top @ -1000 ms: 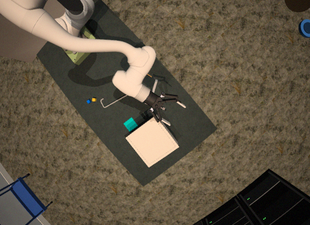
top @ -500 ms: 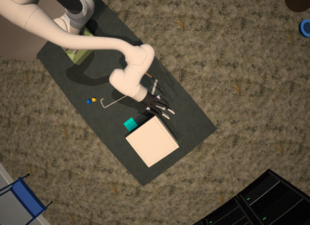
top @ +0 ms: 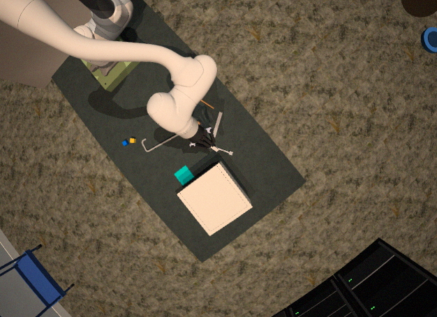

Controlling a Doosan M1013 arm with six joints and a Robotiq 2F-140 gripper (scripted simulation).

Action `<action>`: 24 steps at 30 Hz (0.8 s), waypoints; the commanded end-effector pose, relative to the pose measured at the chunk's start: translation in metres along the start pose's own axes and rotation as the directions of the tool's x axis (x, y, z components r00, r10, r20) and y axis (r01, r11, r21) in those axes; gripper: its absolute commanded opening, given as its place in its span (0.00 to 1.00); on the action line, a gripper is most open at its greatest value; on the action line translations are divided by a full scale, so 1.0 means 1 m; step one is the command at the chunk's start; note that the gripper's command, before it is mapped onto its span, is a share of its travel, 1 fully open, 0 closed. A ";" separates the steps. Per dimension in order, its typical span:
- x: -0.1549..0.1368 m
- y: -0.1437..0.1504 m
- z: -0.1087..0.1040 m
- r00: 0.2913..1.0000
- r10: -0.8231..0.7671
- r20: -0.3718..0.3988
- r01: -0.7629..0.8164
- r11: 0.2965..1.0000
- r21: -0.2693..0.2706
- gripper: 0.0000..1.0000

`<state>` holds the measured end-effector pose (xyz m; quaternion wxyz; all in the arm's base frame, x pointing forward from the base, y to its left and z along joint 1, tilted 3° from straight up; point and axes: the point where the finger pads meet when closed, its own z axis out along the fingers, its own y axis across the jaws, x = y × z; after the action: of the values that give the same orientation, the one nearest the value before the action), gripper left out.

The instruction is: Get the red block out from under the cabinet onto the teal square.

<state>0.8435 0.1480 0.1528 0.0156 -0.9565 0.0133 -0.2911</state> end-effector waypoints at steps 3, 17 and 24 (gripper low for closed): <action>-0.044 0.013 -0.029 0.982 -0.013 0.190 0.017 1.000 -0.017 0.00; -0.136 0.027 -0.108 0.861 -0.025 0.508 0.047 0.998 -0.031 0.00; -0.136 0.027 -0.108 0.861 -0.025 0.508 0.047 0.998 -0.031 0.00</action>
<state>0.6699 0.1239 0.1601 -0.0090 -0.9995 -0.0015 -0.0307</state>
